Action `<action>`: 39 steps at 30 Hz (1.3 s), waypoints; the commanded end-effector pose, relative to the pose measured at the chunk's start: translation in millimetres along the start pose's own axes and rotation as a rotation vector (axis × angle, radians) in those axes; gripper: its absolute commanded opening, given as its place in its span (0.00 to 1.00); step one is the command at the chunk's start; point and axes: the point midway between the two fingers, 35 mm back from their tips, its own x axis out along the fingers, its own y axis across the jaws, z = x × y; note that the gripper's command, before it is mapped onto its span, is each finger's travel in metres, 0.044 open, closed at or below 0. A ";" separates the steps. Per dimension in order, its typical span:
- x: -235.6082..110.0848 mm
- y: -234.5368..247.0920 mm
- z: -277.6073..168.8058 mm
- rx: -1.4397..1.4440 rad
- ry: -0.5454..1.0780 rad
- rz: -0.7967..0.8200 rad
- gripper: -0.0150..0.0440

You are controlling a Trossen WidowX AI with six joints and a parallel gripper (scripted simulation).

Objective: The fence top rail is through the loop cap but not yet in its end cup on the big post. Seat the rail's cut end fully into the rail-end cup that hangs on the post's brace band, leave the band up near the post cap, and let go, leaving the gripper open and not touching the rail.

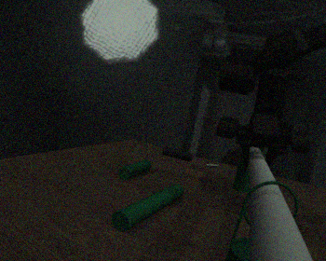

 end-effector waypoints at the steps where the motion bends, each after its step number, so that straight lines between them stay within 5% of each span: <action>1: -0.1 0.0 0.1 0.000 0.000 0.000 0.25; 39: 1.4 -0.4 -3.0 -0.001 -0.002 -0.001 0.25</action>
